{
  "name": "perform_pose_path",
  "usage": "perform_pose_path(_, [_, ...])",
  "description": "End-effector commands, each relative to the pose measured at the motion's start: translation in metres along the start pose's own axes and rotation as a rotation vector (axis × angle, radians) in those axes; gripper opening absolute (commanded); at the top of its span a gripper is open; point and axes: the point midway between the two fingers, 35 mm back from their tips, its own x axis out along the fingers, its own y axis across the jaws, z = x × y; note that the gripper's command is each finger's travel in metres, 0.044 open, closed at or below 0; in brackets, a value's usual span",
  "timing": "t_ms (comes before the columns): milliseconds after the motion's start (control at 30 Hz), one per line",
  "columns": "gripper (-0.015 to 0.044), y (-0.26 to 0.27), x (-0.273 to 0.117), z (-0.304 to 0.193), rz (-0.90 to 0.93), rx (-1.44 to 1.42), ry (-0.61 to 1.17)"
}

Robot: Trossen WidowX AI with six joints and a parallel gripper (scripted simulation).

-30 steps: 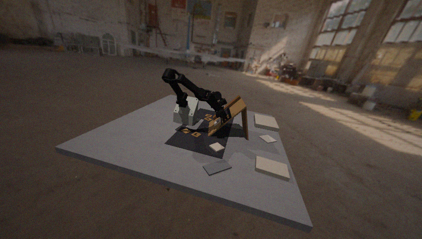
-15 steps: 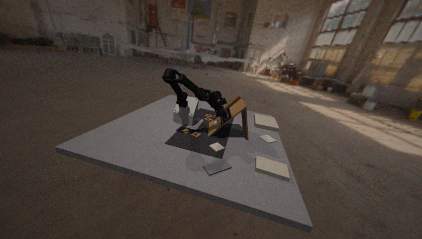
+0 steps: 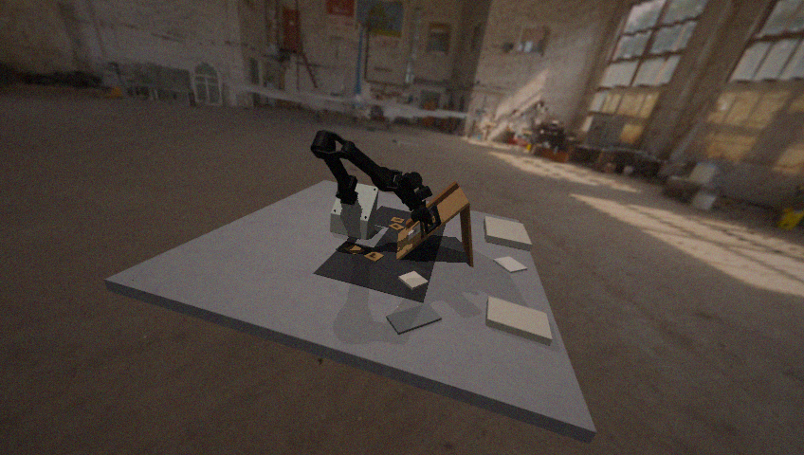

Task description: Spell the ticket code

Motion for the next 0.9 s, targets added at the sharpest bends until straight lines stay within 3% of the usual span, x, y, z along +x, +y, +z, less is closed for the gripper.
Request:
perform_pose_path(0, [0.0000, 0.006, 0.000, -0.002, 0.003, 0.004, 0.004])
perform_pose_path(867, [0.0000, 0.025, 0.000, -0.002, 0.004, 0.004, 0.004])
